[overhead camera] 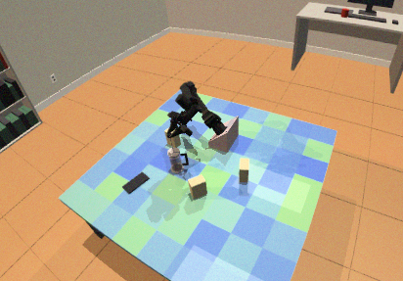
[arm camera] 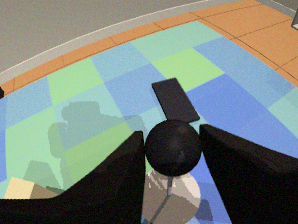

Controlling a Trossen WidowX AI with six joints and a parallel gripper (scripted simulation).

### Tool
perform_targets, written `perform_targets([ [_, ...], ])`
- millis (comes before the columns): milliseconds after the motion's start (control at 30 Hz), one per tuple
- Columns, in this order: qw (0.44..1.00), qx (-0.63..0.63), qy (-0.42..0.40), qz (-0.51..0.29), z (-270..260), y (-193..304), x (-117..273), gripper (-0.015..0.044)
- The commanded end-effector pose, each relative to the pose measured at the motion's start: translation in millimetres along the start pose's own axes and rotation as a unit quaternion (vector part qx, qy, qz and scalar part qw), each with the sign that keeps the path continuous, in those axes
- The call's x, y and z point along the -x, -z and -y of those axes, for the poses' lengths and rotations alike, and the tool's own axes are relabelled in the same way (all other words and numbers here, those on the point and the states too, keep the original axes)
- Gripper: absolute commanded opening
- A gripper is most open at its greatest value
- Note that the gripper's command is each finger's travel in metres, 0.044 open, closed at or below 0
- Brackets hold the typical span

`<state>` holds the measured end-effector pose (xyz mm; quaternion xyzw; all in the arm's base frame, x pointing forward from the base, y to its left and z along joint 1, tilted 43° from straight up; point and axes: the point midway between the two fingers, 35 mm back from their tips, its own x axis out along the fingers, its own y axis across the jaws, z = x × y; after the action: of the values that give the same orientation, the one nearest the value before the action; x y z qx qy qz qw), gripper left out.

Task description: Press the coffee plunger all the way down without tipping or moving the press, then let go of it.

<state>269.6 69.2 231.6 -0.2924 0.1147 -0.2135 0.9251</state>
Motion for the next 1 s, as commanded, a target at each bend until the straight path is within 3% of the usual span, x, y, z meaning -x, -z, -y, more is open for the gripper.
perform_targets([
  [0,1.0,0.001,-0.001,0.0,-0.1,0.1,0.0,0.0121],
  [967,1.0,0.0,-0.004,-0.004,-6.7,29.7,-24.0,0.0121],
])
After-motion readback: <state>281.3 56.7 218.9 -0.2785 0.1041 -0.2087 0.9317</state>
